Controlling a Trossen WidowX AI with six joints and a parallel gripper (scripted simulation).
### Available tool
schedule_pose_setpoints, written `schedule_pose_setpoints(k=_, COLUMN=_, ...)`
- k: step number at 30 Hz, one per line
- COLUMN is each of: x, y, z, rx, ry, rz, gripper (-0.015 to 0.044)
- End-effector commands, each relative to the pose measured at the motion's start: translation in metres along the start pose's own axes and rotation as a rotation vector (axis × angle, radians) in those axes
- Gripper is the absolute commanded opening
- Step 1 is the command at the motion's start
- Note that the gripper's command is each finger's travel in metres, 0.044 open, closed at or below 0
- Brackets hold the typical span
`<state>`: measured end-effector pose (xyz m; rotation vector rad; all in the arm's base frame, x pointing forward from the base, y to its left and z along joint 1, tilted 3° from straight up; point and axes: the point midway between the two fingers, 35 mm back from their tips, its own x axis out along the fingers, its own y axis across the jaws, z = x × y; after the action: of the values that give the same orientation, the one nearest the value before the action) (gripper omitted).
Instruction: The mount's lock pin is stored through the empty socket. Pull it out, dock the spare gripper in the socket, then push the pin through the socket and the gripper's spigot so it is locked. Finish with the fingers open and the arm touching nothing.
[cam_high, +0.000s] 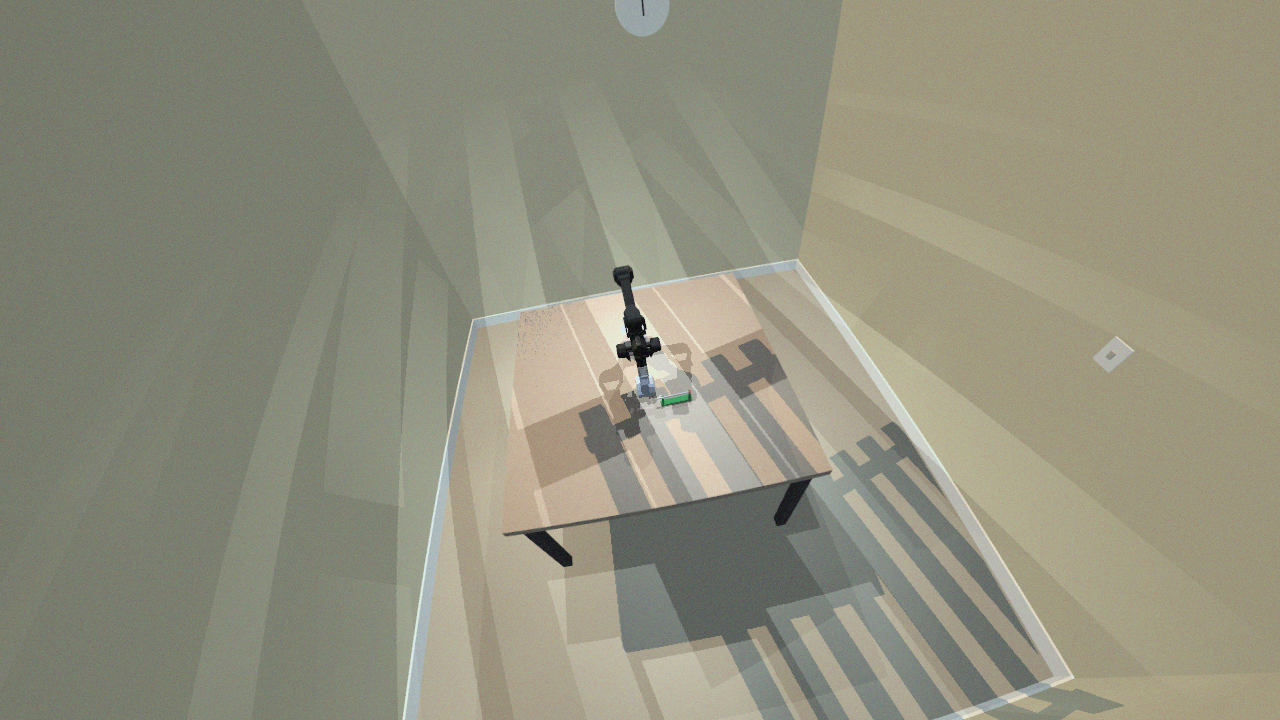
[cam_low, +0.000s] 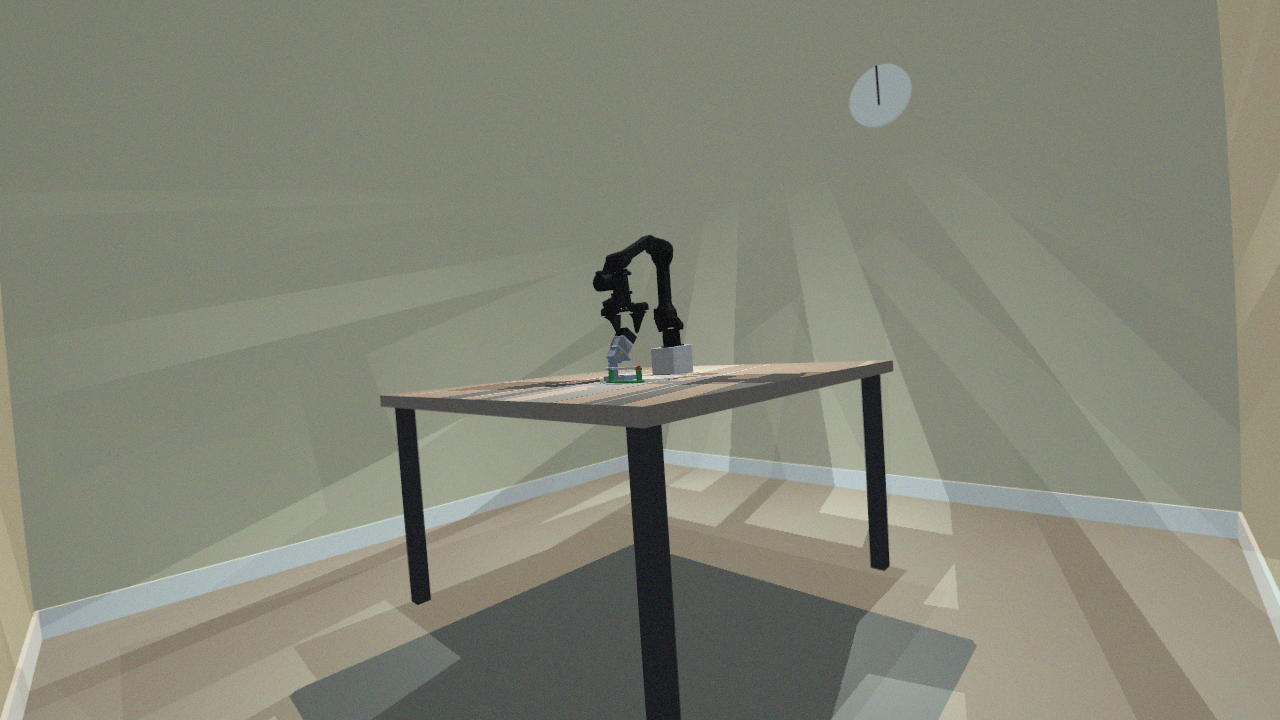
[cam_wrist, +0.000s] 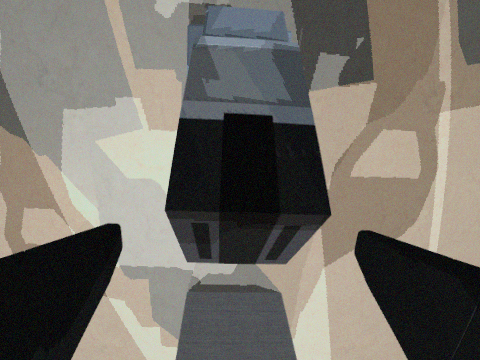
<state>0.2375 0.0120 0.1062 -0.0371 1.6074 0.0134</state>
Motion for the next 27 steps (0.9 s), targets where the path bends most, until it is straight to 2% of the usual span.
schedule_pose_setpoints(k=1, x=-0.005, y=0.0, z=-0.005, rx=0.0, ry=0.0, rz=0.0, gripper=0.044)
schedule_pose_setpoints(k=15, x=-0.028, y=0.0, z=-0.028, rx=-0.003, ry=0.006, rz=0.0, gripper=0.044)
schedule_pose_setpoints(k=27, x=-0.056, y=0.0, z=-0.029, rx=-0.005, ry=0.006, rz=0.0, gripper=0.044)
